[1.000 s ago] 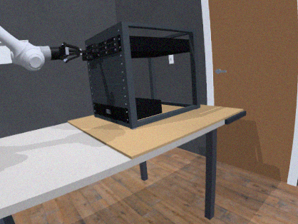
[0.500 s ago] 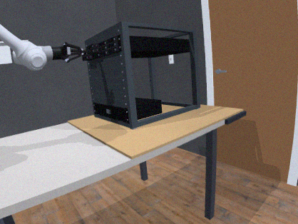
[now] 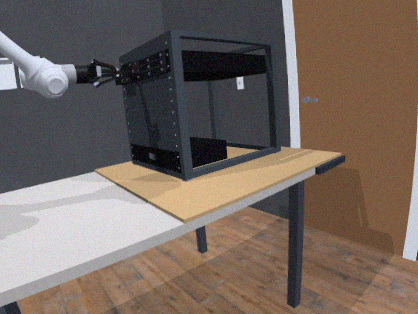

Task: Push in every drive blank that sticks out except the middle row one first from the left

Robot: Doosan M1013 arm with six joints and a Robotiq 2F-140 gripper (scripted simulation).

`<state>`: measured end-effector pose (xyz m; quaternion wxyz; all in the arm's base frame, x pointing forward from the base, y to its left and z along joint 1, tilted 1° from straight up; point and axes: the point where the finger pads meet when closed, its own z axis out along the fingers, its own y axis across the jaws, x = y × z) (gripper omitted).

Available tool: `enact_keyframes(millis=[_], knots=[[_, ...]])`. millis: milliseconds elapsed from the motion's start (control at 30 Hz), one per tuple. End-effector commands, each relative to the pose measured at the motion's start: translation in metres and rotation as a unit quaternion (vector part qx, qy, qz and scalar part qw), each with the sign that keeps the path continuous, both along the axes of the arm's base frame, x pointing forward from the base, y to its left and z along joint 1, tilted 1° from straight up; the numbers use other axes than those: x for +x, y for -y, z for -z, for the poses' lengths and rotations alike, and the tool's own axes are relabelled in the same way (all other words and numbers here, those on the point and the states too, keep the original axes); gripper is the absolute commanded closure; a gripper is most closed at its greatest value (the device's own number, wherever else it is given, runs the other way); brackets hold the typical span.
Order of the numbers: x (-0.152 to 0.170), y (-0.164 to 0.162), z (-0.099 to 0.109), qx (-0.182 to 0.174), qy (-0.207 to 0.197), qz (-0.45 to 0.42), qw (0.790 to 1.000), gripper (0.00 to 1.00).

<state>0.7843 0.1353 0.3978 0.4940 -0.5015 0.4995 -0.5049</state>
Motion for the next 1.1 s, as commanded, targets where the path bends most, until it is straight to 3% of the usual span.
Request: enact_keyframes(millis=[0, 1067], knots=[[0.000, 0.000, -0.001, 0.000, 0.001, 0.000, 1.000, 0.90], [0.013, 0.000, -0.001, 0.000, 0.001, 0.000, 1.000, 0.90]])
